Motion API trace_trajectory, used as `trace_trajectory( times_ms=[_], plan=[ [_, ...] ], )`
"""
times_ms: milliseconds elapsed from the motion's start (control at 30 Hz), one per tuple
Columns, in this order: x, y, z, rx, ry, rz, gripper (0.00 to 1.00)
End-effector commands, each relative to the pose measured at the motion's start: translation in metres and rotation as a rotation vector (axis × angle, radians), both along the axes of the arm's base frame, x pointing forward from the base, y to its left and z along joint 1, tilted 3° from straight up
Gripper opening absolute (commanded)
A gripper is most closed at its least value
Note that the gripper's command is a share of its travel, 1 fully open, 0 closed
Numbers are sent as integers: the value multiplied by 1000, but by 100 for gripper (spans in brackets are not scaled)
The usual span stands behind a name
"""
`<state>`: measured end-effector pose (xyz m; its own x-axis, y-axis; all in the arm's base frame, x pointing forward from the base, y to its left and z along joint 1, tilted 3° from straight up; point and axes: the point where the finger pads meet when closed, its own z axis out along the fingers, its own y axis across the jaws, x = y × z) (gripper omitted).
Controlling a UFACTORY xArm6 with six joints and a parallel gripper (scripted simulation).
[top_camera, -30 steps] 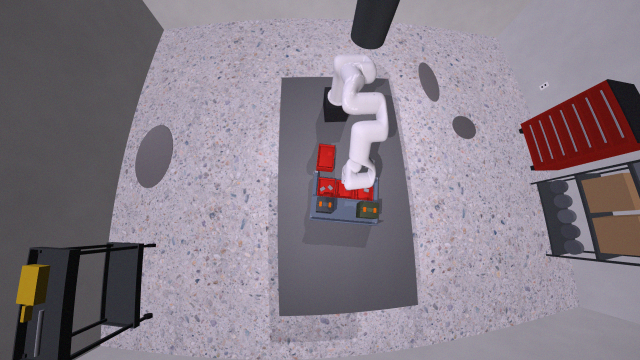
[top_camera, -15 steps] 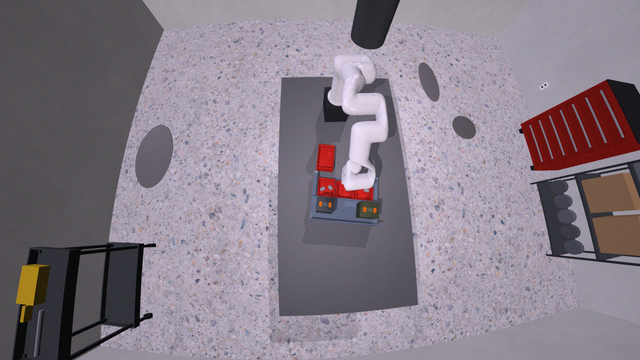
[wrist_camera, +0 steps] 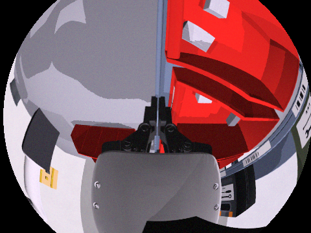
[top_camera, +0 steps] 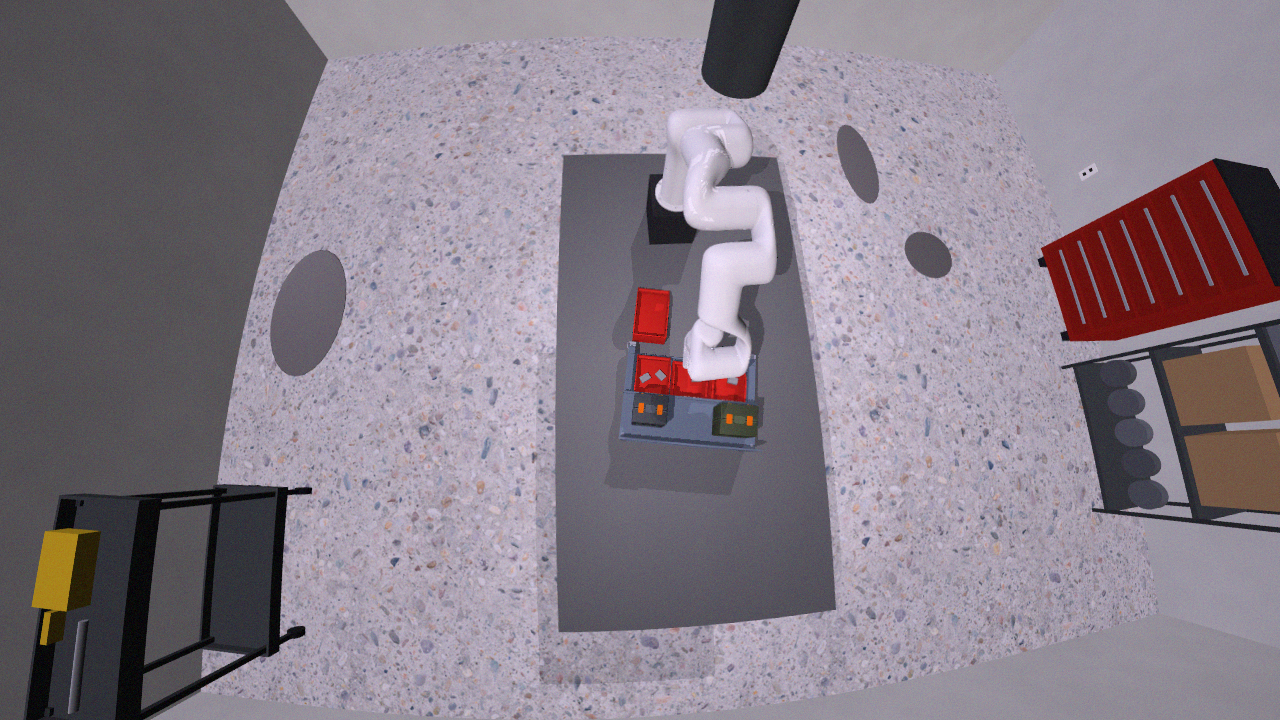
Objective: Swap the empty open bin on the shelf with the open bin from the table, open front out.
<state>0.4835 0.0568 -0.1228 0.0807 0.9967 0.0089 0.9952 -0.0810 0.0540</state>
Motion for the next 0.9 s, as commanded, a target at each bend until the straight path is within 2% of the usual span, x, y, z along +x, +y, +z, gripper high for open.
trace_trajectory(
  times_ms=[0,867],
  plan=[
    [0,0,3,0,-3,0,0],
    [-19,2,20,0,-3,0,0]
  ],
)
